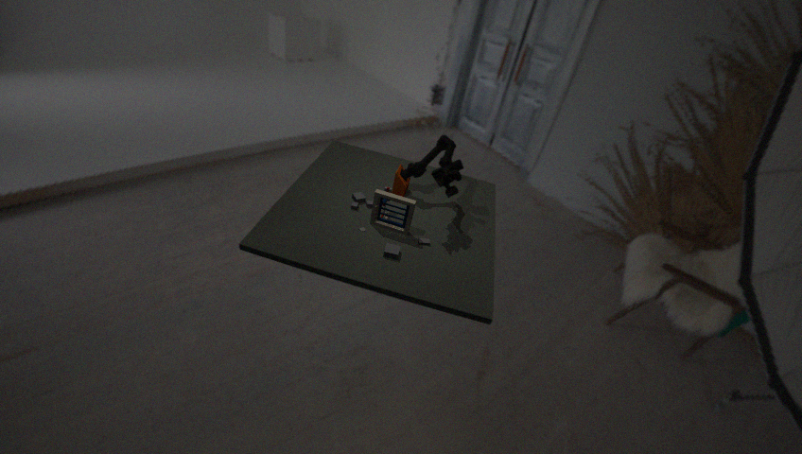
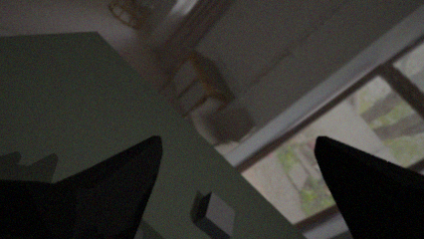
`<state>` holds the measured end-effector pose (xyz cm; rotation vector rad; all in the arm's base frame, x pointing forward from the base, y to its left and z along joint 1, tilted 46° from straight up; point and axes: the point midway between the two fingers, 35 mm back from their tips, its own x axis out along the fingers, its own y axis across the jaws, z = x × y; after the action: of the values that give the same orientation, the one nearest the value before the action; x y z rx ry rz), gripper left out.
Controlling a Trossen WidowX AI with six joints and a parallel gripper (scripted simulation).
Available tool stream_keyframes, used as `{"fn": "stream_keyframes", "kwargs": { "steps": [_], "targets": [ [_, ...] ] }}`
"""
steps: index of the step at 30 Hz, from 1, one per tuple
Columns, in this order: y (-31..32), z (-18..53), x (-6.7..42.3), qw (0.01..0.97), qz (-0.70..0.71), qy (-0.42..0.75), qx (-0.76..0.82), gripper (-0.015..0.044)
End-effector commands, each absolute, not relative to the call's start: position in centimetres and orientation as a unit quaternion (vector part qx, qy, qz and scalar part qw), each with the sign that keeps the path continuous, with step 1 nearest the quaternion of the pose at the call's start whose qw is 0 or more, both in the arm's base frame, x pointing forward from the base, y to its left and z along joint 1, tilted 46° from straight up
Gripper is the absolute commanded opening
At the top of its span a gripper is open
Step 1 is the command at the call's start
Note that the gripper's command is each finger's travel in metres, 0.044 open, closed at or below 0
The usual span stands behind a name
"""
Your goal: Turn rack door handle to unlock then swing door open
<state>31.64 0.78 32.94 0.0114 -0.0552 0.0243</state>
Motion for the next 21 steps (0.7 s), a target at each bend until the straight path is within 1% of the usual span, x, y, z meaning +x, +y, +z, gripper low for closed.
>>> {"fn": "stream_keyframes", "kwargs": {
  "steps": [1, 4, 12, 21],
  "targets": [
    [0.7, 32.9, 31.7, 1.0, 0.012, -0.025, 0.005, 0.0374],
    [0.3, 31.9, 32.6, 1.0, 0.01, 0.007, -0.008, 0.0295],
    [-1.7, 28.3, 34.9, 0.992, 0.007, 0.116, -0.042, 0.0295],
    [-4.3, 23.9, 36.1, 0.969, 0.015, 0.237, -0.065, 0.0295]
  ]
}}
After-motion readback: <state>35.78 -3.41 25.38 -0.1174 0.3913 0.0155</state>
